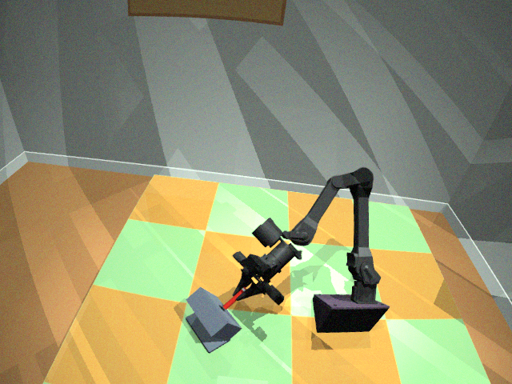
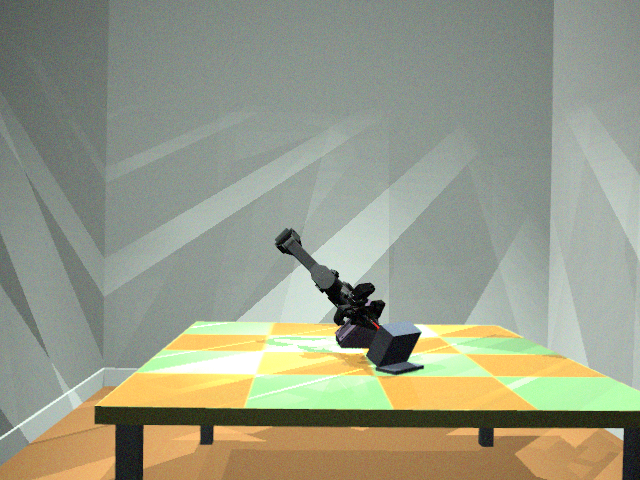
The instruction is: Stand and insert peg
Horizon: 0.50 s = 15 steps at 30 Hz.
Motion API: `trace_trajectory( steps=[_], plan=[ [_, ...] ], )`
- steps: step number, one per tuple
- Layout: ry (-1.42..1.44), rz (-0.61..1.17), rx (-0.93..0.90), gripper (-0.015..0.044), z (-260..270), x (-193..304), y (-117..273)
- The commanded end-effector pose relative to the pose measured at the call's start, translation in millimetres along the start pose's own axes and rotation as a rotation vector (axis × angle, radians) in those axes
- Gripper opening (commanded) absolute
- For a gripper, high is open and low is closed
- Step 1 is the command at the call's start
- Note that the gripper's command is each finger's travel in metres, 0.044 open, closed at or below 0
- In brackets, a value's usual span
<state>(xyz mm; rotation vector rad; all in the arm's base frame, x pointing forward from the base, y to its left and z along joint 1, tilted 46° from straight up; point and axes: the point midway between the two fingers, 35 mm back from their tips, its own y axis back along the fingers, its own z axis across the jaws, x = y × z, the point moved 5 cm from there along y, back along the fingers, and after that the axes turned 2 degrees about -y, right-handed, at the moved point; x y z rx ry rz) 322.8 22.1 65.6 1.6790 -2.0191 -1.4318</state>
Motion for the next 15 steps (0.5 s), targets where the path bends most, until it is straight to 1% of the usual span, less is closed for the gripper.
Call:
trace_trajectory(
  steps=[1,15],
  plan=[
    [0.000,0.001,-0.001,0.0000,0.4,0.3,0.1],
    [0.000,0.001,-0.001,0.0000,-3.2,-3.1,0.7]
  ],
)
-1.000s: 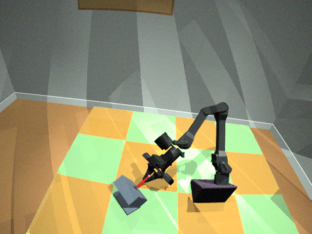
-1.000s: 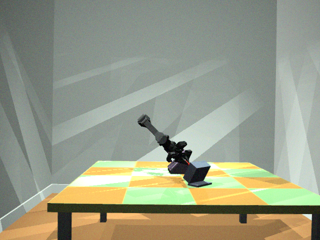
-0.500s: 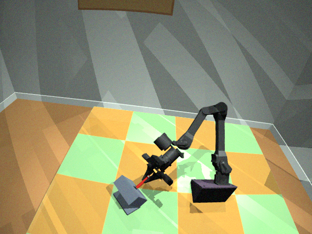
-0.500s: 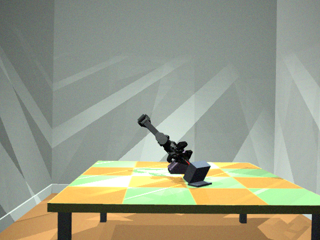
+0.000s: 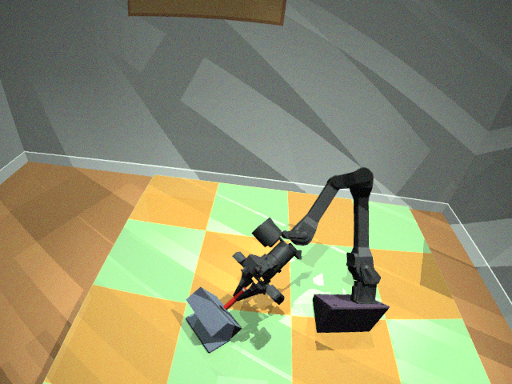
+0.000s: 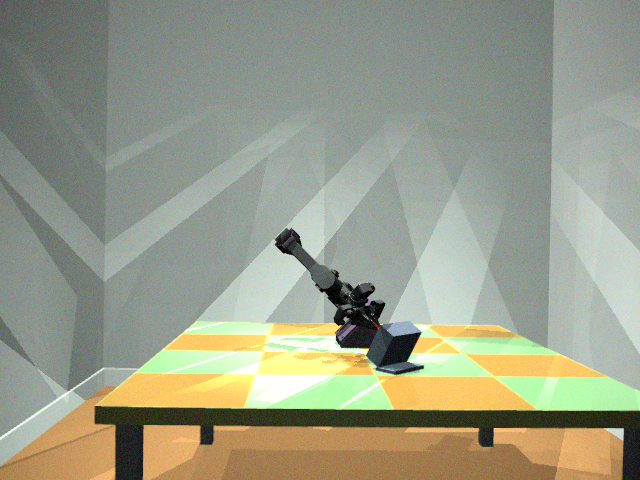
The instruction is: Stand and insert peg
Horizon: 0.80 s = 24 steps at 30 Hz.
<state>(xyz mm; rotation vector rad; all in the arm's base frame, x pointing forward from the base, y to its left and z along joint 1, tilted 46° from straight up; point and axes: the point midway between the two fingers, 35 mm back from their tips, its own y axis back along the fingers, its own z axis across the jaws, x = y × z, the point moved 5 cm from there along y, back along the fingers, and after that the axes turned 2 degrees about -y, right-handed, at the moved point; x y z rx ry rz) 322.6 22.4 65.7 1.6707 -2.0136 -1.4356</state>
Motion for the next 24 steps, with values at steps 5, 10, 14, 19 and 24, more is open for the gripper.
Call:
trace_trajectory(
  steps=[5,10,14,19,24],
  plan=[
    [-0.001,-0.004,0.006,0.0000,-4.6,-3.8,1.6],
    [-0.001,-0.004,0.006,0.0000,-5.9,-4.7,2.0],
    [-0.001,-0.004,0.006,0.0000,-6.2,-4.9,1.5],
    [-0.001,-0.004,0.006,0.0000,-5.9,-4.7,-0.8],
    [-0.001,-0.004,0.007,0.0000,-5.7,-4.5,-2.6]
  ],
)
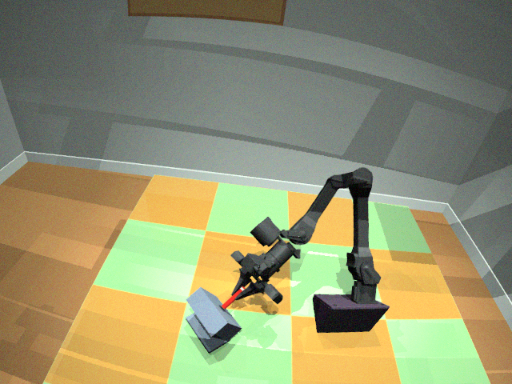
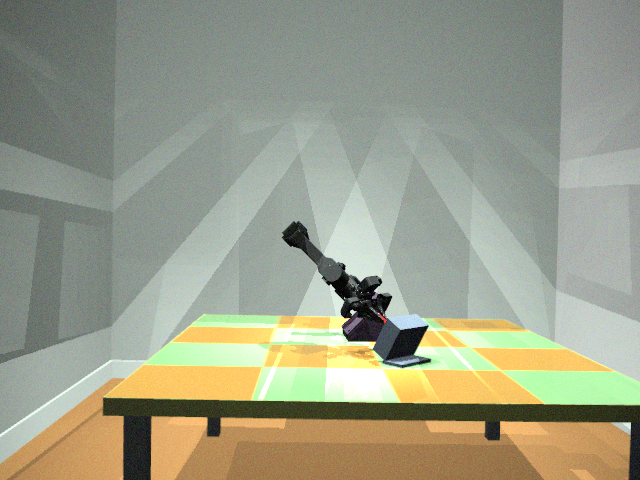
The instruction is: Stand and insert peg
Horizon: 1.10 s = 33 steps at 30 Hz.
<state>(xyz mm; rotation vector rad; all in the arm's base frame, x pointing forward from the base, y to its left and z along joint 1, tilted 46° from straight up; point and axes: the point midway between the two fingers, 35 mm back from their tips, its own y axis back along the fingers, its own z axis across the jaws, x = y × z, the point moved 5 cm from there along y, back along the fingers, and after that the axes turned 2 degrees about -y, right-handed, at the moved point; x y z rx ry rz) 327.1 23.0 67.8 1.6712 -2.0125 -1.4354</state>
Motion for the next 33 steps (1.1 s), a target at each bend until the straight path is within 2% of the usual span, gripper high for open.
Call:
trace_trajectory(
  steps=[1,33],
  plan=[
    [-0.001,-0.003,0.007,0.0000,-2.2,-1.5,-1.3],
    [-0.001,-0.004,0.007,0.0000,-1.9,-1.1,-12.0]
  ],
)
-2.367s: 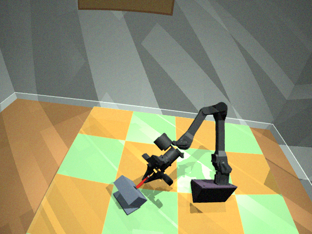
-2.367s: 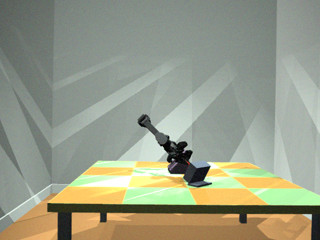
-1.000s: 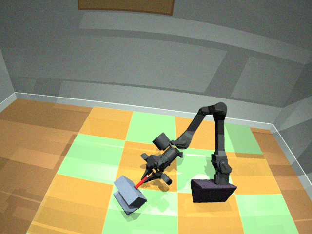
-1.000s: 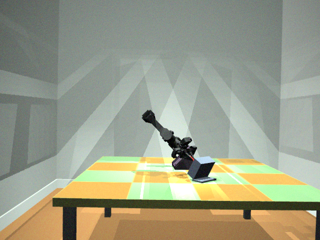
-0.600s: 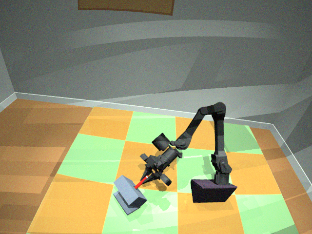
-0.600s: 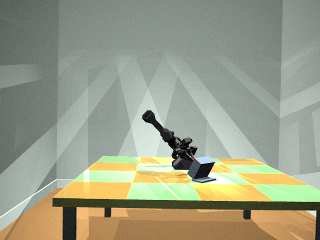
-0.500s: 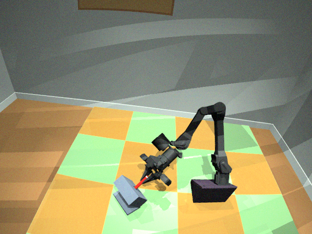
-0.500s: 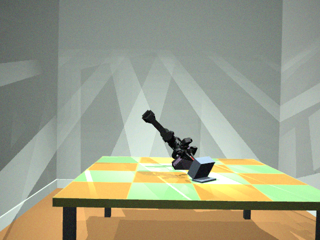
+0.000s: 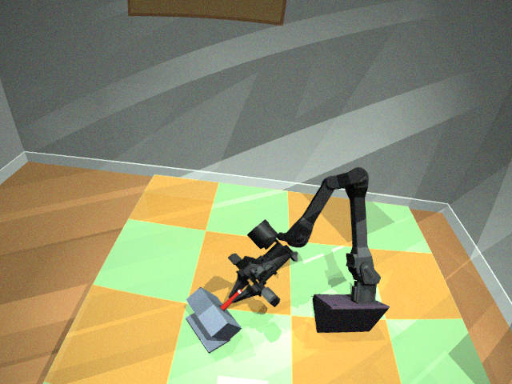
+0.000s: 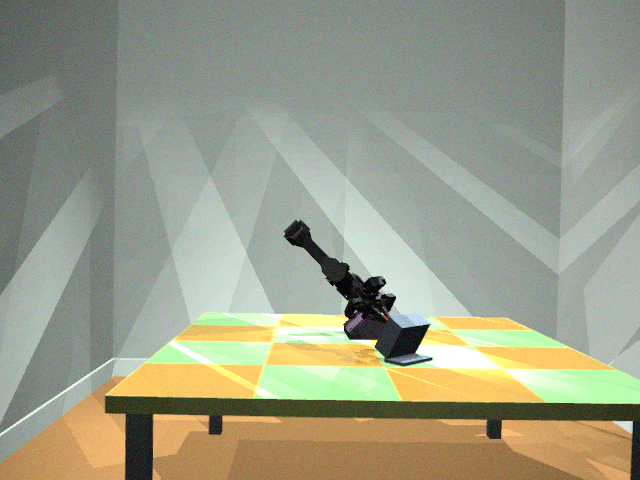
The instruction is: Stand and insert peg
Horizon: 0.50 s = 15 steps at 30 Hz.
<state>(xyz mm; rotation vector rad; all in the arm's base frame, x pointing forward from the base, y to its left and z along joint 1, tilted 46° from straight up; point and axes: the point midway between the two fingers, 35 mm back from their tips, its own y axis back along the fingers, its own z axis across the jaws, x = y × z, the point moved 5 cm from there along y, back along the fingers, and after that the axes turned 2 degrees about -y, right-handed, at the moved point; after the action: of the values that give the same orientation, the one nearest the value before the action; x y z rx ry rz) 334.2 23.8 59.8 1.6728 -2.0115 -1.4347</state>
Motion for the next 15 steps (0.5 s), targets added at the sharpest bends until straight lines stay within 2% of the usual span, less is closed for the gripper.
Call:
trace_trajectory(
  steps=[1,15],
  plan=[
    [-0.002,-0.003,0.007,0.0000,-1.8,-1.2,-1.8],
    [-0.002,-0.003,0.007,0.0000,-1.2,-0.7,-8.6]
  ],
)
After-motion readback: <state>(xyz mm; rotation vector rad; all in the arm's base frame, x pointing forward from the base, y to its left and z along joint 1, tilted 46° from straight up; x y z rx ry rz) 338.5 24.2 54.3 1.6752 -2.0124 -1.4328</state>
